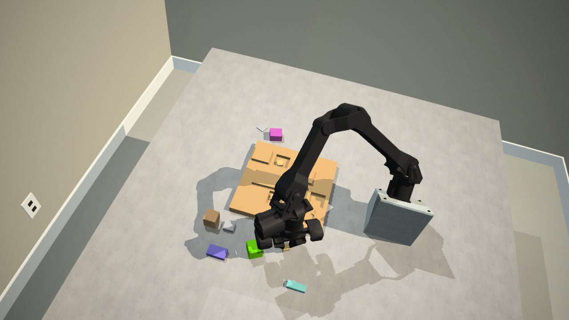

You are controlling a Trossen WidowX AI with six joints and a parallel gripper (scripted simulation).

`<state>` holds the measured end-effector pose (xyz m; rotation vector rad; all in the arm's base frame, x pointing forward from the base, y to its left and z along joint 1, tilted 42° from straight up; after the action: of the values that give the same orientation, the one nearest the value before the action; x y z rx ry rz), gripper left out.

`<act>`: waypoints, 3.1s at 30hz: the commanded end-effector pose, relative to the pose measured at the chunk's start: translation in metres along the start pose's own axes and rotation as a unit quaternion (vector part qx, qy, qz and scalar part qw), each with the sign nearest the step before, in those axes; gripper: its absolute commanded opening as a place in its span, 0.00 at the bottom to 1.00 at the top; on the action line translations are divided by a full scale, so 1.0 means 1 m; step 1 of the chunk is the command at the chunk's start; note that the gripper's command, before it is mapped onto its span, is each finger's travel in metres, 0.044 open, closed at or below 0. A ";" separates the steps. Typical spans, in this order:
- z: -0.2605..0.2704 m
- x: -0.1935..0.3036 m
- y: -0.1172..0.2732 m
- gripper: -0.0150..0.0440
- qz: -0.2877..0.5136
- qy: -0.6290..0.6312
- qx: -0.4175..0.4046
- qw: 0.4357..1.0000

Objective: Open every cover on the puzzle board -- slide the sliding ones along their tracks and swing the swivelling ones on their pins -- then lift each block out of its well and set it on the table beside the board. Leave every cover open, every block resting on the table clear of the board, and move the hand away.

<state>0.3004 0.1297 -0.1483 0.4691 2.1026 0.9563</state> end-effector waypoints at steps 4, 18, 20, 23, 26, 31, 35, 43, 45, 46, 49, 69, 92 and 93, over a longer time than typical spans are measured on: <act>-0.002 0.000 -0.013 0.39 -0.002 0.002 0.003 1.000; -0.003 0.000 -0.018 0.66 -0.001 0.000 0.002 1.000; -0.003 0.000 -0.018 0.75 -0.001 0.000 0.002 1.000; -0.003 0.000 -0.018 0.88 -0.001 0.000 0.002 1.000; -0.003 0.000 -0.016 1.00 -0.001 0.000 0.002 1.000; -0.001 0.000 -0.001 1.00 0.000 0.001 0.002 1.000; -0.001 0.000 0.012 1.00 0.000 0.001 0.002 1.000; -0.001 0.001 0.037 1.00 0.000 0.002 0.002 1.000; -0.001 0.001 0.044 1.00 0.000 0.002 0.002 1.000; -0.002 0.001 0.047 1.00 0.000 0.002 0.002 1.000; -0.002 0.002 0.056 1.00 -0.001 0.002 0.002 1.000; -0.052 -0.084 0.064 0.25 0.002 -0.191 0.000 0.982; -0.131 -0.153 0.058 0.25 -0.008 -0.392 0.006 0.920; -0.131 -0.154 0.056 0.25 -0.008 -0.392 0.006 0.920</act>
<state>0.3000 0.0163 0.0254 0.7013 1.3877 0.6018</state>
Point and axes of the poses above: the point midway between the two fingers, 35 mm back from their tips, its own y axis back along the fingers, its own z axis across the jaws, x = y × z, the point moved 5 cm from there along y, back along the fingers, and after that the axes turned 15 degrees about y, right-handed, at the moved point
